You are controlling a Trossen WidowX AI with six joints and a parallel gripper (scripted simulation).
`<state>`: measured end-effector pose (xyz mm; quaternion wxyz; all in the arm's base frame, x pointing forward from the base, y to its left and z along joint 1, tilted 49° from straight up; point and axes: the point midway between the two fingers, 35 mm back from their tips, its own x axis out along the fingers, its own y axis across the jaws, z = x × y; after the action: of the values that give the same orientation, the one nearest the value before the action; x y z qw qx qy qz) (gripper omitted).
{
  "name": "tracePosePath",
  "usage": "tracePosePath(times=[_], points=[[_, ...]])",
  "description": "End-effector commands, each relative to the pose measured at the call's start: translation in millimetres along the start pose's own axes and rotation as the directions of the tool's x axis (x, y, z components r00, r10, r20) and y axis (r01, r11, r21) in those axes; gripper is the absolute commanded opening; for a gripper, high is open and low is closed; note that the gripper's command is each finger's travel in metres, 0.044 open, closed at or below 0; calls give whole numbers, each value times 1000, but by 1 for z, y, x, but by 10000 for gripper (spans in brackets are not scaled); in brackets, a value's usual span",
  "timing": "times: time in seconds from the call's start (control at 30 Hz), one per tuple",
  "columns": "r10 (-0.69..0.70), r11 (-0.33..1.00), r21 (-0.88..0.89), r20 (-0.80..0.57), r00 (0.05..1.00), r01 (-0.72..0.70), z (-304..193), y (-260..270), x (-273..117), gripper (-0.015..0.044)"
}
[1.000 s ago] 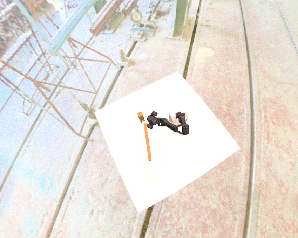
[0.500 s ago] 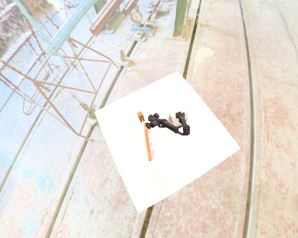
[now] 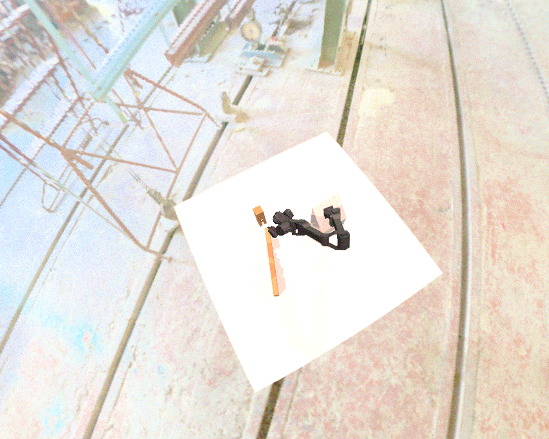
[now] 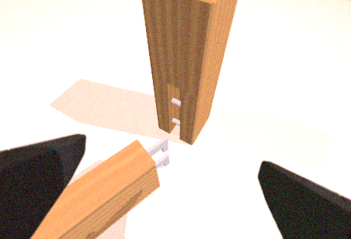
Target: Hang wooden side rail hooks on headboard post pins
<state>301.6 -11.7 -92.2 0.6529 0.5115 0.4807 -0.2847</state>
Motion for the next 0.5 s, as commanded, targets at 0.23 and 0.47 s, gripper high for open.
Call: tracePosePath(times=[0.23, 0.47], points=[[-51, 957, -288, -93, 994, 22, -2, 9, 9, 440], [-102, 793, -608, -212, 972, -49, -4, 22, 16, 440]])
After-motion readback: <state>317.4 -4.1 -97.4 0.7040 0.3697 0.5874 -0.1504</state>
